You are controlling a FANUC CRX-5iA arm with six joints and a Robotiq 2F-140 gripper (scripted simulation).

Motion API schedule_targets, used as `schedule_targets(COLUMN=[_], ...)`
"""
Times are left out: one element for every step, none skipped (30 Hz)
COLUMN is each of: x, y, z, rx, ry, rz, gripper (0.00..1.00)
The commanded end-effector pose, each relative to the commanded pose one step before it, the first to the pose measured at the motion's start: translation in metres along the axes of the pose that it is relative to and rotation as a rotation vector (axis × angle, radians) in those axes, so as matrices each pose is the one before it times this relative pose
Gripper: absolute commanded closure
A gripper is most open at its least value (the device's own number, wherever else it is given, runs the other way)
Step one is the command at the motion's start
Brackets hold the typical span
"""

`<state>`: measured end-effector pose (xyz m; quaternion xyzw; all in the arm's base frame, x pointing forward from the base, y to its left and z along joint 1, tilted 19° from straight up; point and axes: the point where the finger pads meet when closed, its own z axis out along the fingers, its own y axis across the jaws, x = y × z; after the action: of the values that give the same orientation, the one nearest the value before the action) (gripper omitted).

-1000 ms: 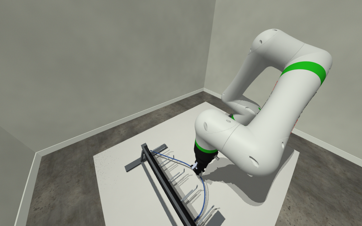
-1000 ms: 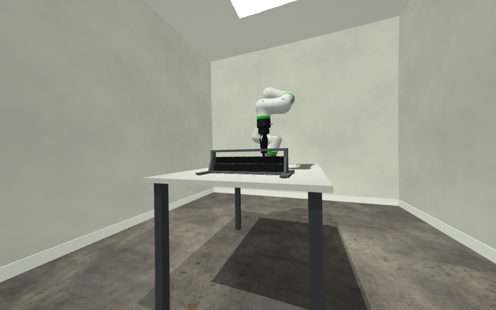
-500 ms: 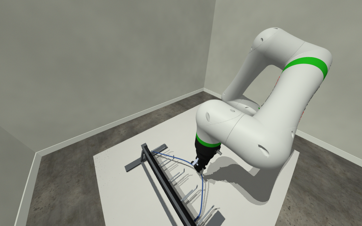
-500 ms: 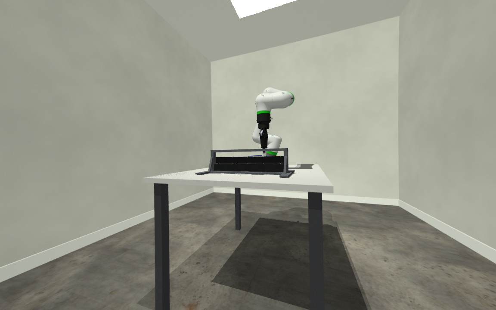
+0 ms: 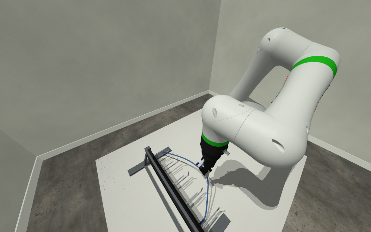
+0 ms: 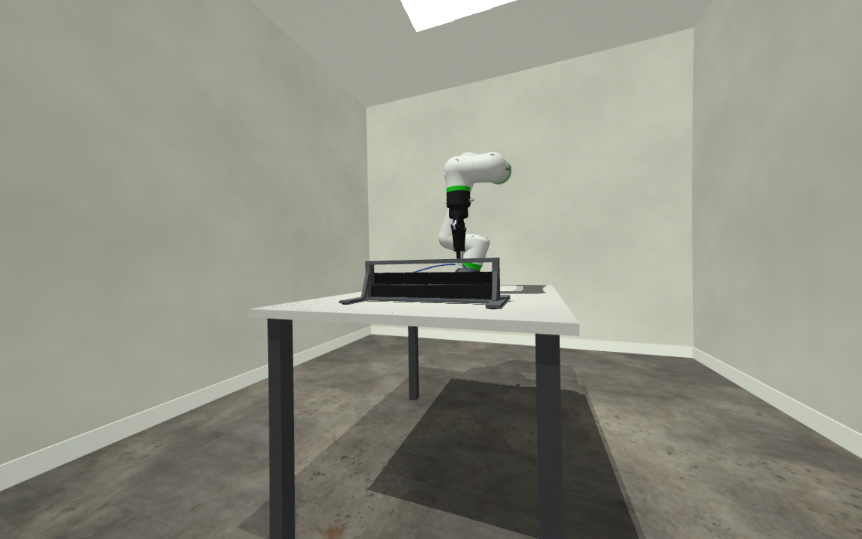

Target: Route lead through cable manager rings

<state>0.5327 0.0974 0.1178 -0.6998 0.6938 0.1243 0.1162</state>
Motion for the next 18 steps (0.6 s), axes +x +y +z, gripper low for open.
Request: schedule_targets(x=[0.00293, 0.0, 0.0, 0.0, 0.0, 0.0, 0.0, 0.0, 0.00005, 0.00033, 0.00083, 0.0, 0.0, 0.0015, 0.00214, 0.00237, 0.00114, 0.00142], y=[0.00154, 0.0, 0.0, 0.0, 0.0, 0.0, 0.0, 0.0, -0.00083, -0.00465, -0.0095, 0.0, 0.0, -0.01316, -0.01435, -0.01277, -0.00537, -0.00619], z=[-0.00393, -0.00041, -0.00031, -0.00021, -0.00013, -0.00007, -0.00003, 0.0, -0.00005, -0.00024, -0.00038, 0.0, 0.0, -0.00028, 0.00003, 0.00034, 0.00023, 0.00034], rx=[-0.00389, 0.0, 0.0, 0.0, 0.0, 0.0, 0.0, 0.0, 0.0, 0.0, 0.0, 0.0, 0.0, 0.00001, 0.00002, 0.00002, 0.00001, 0.00001], ry=[0.00545, 0.0, 0.0, 0.0, 0.0, 0.0, 0.0, 0.0, 0.0, -0.00002, -0.00003, 0.0, 0.0, -0.00002, 0.00001, 0.00004, 0.00002, 0.00003], rz=[0.00046, 0.0, 0.0, 0.0, 0.0, 0.0, 0.0, 0.0, -0.00042, -0.00236, -0.00486, 0.0, 0.0, -0.0068, -0.00752, -0.0068, -0.0029, -0.00336], gripper=[1.0, 1.0, 1.0, 1.0, 1.0, 1.0, 1.0, 1.0, 1.0, 1.0, 1.0, 1.0, 1.0, 1.0, 1.0, 1.0, 1.0, 1.0])
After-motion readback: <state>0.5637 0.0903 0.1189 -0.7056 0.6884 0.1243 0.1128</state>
